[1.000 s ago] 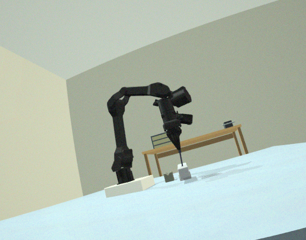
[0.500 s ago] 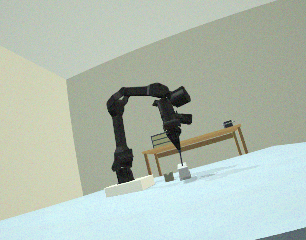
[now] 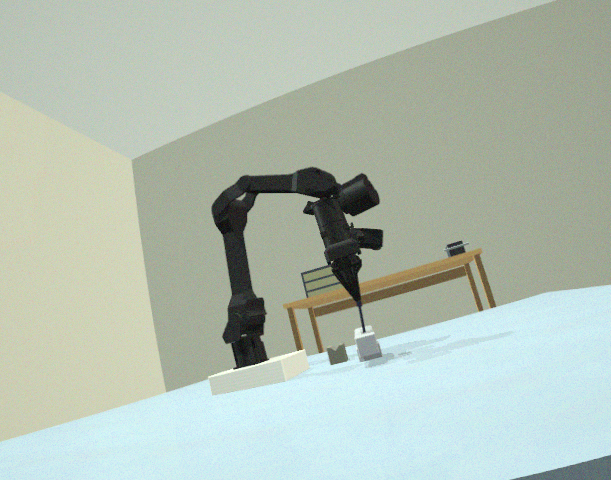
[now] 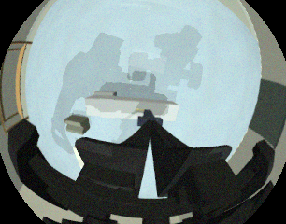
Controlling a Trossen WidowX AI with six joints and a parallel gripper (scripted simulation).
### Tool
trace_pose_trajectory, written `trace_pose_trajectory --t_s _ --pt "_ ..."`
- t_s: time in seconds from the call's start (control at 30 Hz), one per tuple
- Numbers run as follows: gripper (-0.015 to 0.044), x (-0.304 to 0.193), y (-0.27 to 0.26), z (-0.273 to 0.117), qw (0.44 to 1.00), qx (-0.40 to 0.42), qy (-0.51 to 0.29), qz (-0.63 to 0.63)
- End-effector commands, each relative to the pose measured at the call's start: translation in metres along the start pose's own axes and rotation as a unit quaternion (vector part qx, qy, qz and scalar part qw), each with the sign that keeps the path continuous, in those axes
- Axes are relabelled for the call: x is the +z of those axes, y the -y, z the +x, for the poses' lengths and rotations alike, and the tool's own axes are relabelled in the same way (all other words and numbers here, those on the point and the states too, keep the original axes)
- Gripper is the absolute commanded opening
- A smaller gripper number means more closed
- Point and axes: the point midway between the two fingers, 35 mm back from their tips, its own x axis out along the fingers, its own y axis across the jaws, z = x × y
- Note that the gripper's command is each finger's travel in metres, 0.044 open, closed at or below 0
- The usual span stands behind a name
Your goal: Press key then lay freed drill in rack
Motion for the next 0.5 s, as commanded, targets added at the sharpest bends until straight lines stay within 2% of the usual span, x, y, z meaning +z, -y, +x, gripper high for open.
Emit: trace_pose_trajectory --t_s 0.0,0.47 --pt "0.0 -0.0076 0.0003 0.0161 1.0 0.006 -0.022 0.0" --pt "0.0 -0.0086 0.0003 0.0241 1.0 0.006 -0.022 0.0"
